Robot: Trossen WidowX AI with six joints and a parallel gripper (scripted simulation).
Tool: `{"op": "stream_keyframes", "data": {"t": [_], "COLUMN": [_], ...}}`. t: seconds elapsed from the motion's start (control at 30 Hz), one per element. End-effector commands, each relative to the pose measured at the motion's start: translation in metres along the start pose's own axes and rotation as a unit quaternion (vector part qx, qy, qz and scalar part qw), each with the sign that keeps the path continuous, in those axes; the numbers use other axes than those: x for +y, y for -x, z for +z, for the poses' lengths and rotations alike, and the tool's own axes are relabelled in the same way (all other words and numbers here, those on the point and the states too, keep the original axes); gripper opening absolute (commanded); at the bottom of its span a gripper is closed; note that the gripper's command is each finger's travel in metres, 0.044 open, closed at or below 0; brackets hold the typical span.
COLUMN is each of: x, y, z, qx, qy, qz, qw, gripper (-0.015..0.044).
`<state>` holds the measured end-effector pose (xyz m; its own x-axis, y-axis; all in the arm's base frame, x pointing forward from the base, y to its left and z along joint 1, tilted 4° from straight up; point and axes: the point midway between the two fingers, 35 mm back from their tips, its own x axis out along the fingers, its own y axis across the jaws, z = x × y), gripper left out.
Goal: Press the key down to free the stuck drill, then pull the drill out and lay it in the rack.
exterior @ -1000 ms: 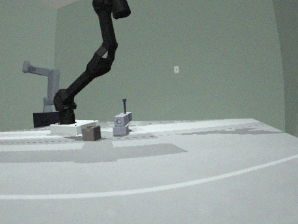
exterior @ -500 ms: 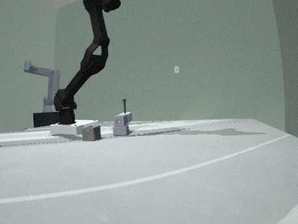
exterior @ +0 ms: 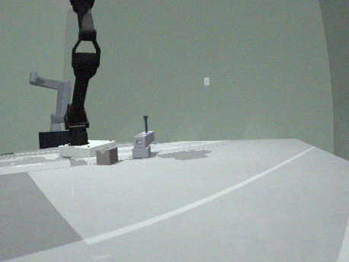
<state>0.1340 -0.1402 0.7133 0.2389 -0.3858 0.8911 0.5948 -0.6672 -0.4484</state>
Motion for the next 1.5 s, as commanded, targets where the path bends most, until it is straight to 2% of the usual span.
{"op": "stream_keyframes", "data": {"t": [0.0,0.17,0.37,0.53,0.77,1.07,1.13,1.47], "x": [-0.063,-0.139,-0.205,-0.248,-0.292,-0.292,-0.284,-0.217], "y": [0.011,0.039,0.077,0.115,0.182,0.271,0.292,0.37], "z": [-0.021,-0.032,-0.02,0.007,0.07,0.171,0.194,0.277], "qx": [0.026,0.059,0.078,0.086,0.085,0.08,0.075,0.031], "qy": [0.067,0.165,0.266,0.342,0.447,0.56,0.572,0.581], "qz": [-0.093,-0.209,-0.313,-0.394,-0.517,-0.643,-0.672,-0.766], "qw": [0.993,0.962,0.908,0.849,0.725,0.516,0.465,0.275], "gripper": [0.0,0.0,0.0,0.0,0.0,0.0,0.0,0.0]}}
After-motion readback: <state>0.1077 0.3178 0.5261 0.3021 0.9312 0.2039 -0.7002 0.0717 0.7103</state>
